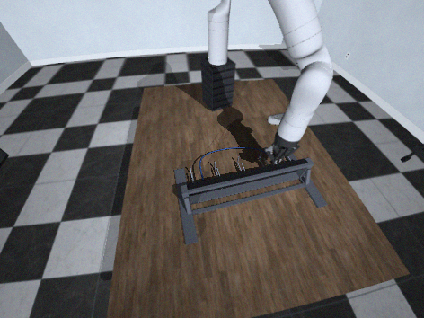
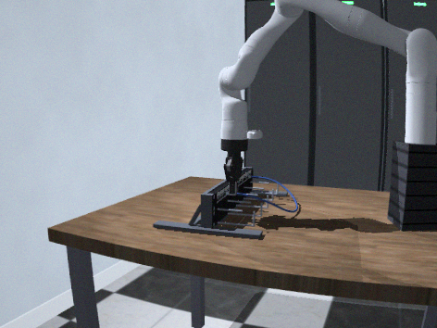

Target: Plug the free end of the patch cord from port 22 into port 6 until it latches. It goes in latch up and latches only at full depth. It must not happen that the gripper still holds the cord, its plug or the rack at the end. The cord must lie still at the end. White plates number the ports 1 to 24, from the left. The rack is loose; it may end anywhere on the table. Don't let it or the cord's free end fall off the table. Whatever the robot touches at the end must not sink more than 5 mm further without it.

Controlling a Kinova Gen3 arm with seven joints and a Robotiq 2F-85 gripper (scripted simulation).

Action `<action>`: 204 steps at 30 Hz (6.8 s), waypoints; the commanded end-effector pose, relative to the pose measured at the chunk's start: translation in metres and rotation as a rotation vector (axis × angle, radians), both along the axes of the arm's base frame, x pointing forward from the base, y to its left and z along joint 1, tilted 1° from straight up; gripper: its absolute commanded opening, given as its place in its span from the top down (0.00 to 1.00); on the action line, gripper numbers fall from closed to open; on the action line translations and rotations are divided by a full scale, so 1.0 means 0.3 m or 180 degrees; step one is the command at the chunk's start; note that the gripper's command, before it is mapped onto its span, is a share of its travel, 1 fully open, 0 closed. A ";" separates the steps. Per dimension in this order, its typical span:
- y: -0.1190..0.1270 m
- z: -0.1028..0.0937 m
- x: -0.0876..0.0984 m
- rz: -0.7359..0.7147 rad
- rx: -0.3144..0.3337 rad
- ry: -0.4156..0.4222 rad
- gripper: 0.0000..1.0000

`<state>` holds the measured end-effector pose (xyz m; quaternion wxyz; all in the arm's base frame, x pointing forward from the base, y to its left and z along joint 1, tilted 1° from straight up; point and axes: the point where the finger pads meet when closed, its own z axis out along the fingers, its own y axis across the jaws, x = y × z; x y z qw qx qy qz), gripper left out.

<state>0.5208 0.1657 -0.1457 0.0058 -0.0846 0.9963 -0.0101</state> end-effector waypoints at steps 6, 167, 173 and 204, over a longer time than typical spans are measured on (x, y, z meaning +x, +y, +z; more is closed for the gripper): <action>0.001 0.004 0.003 0.0000 0.0002 -0.0007 1.00; 0.004 0.005 0.023 -0.0003 0.0003 0.0005 0.63; 0.004 0.005 0.023 -0.0003 0.0003 0.0005 0.63; 0.006 0.059 0.023 -0.0003 0.0003 0.0005 0.63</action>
